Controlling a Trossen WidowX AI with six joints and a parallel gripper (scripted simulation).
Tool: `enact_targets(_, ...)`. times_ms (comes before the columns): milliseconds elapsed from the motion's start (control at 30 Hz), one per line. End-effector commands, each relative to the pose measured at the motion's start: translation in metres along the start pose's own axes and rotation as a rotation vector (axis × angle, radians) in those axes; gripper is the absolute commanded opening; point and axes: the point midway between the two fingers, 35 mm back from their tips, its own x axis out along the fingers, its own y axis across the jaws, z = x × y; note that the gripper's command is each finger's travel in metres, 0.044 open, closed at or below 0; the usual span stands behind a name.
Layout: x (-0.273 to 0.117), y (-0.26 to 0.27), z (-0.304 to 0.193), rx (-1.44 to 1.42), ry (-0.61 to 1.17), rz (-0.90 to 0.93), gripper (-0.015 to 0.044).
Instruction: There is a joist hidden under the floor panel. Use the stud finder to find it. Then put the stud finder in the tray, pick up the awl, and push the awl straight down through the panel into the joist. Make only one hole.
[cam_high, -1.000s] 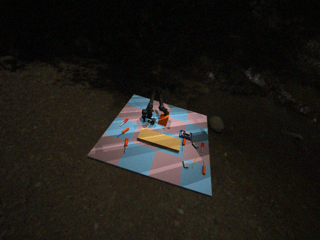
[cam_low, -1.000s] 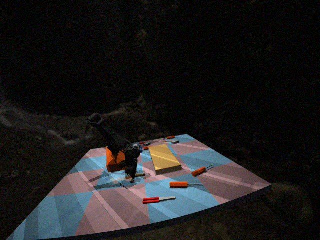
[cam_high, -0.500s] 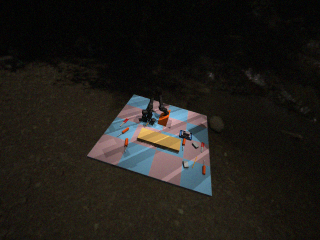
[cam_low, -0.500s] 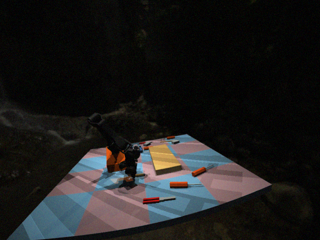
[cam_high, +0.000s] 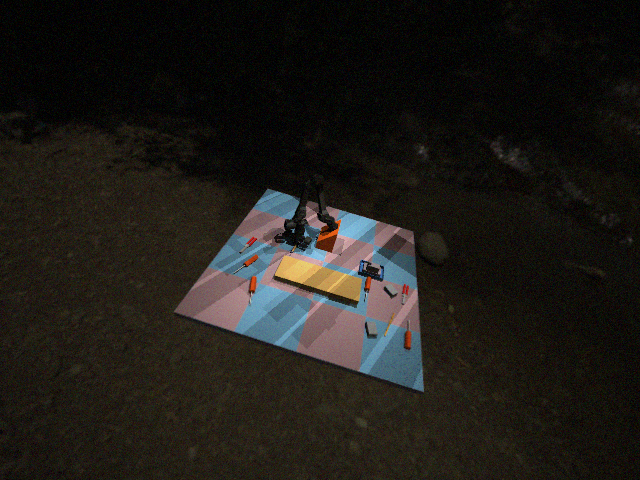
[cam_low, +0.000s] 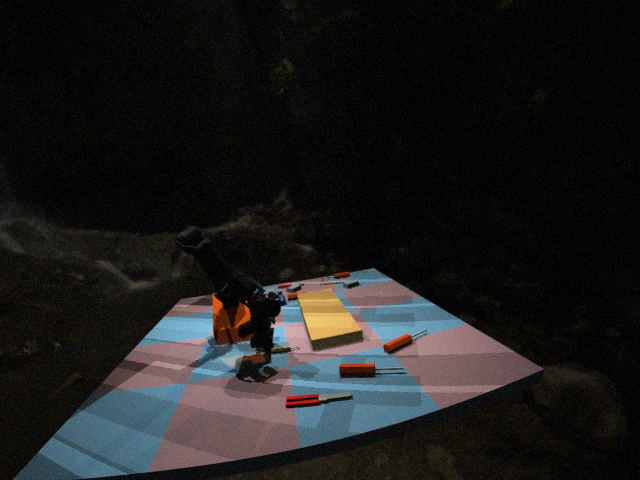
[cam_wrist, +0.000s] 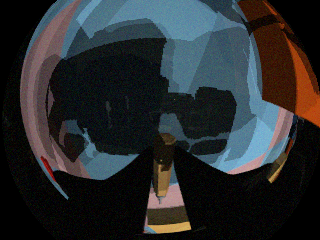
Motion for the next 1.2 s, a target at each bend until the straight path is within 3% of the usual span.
enact_targets(0,-0.008,0.000,-0.004,0.005,0.001,-0.003,0.0000)
enact_targets(833,-0.118,0.001,-0.010,0.004,0.002,-0.005,0.0000)
enact_targets(1167,-0.119,-0.004,-0.014,-0.106,0.050,-0.039,0.0000)
